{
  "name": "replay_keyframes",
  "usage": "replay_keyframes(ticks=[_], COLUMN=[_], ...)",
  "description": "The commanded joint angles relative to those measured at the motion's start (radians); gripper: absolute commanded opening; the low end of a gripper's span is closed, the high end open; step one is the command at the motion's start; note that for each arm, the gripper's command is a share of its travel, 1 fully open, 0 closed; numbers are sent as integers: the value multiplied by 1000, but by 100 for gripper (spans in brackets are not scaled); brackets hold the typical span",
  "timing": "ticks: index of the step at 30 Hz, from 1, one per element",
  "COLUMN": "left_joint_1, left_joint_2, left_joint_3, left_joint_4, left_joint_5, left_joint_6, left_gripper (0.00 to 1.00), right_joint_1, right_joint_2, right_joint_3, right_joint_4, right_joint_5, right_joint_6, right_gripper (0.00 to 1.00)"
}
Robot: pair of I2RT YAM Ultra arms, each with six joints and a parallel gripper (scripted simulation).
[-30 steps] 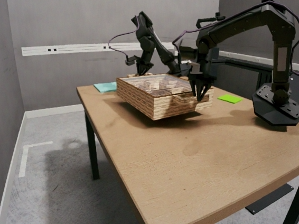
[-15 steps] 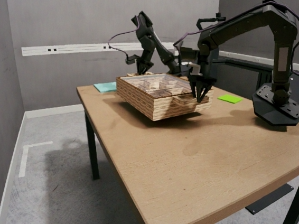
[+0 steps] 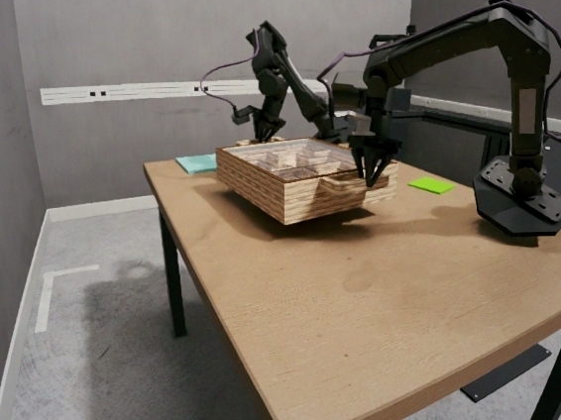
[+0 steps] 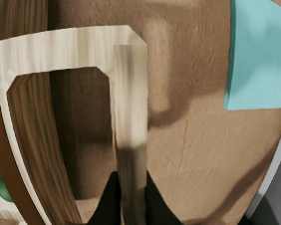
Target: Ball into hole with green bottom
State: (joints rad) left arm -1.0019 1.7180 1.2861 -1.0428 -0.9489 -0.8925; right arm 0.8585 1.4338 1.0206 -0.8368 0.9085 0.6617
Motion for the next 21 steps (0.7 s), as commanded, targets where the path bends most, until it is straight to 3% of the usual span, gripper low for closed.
replay_keyframes(ticks=[1,5,7,12,19,21], left_joint_1=[-73,-66,-84,-109,-105,-82], left_joint_2=[-33,-50,-57,2,-6,-56], left_joint_3=[16,-25,-46,23,11,24], left_joint_4=[175,280,231,121,192,220], left_joint_5=[42,29,-31,-23,-8,42], left_joint_6=[42,87,35,-32,24,74], left_gripper=[0,0,0,0,0,0], right_joint_1=[96,135,122,90,99,108], right_joint_2=[13,20,-28,-49,-27,16], right_joint_3=[71,79,-11,-32,9,44], right_joint_4=[132,89,204,248,225,101], right_joint_5=[-71,28,-22,-79,-55,-43], right_joint_6=[-26,54,-32,-83,-68,11], right_gripper=[0,0,0,0,0,0])
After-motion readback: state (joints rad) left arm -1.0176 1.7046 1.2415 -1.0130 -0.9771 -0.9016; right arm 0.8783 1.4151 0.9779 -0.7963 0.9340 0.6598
